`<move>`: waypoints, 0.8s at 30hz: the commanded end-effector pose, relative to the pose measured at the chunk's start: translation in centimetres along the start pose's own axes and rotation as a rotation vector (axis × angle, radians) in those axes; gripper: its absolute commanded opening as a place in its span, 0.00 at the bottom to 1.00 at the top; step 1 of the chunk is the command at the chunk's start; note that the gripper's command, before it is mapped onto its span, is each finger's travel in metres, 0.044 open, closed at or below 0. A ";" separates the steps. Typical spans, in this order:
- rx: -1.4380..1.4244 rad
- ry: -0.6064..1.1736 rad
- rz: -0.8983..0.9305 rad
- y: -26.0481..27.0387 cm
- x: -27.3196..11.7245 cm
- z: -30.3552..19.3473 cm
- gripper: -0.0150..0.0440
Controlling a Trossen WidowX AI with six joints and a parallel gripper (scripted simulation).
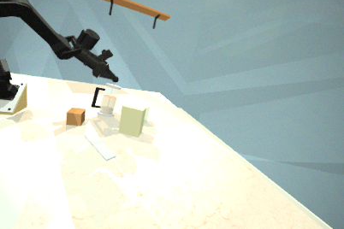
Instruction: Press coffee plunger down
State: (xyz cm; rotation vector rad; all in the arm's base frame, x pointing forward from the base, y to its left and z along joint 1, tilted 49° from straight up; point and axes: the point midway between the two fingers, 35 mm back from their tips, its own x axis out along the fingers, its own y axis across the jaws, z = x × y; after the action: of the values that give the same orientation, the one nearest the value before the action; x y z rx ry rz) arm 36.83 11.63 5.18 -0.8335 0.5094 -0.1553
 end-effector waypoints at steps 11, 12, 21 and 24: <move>0.000 0.000 0.000 0.0 0.0 0.0 0.59; 0.000 0.000 0.000 0.0 0.0 0.0 0.63; 0.000 0.000 0.000 0.0 0.0 0.0 1.00; 0.000 0.001 0.001 0.0 -0.1 0.2 1.00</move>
State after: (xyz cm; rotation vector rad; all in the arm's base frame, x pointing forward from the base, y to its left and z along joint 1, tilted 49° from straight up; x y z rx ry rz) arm 36.83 11.58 5.24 -0.8343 0.5086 -0.1597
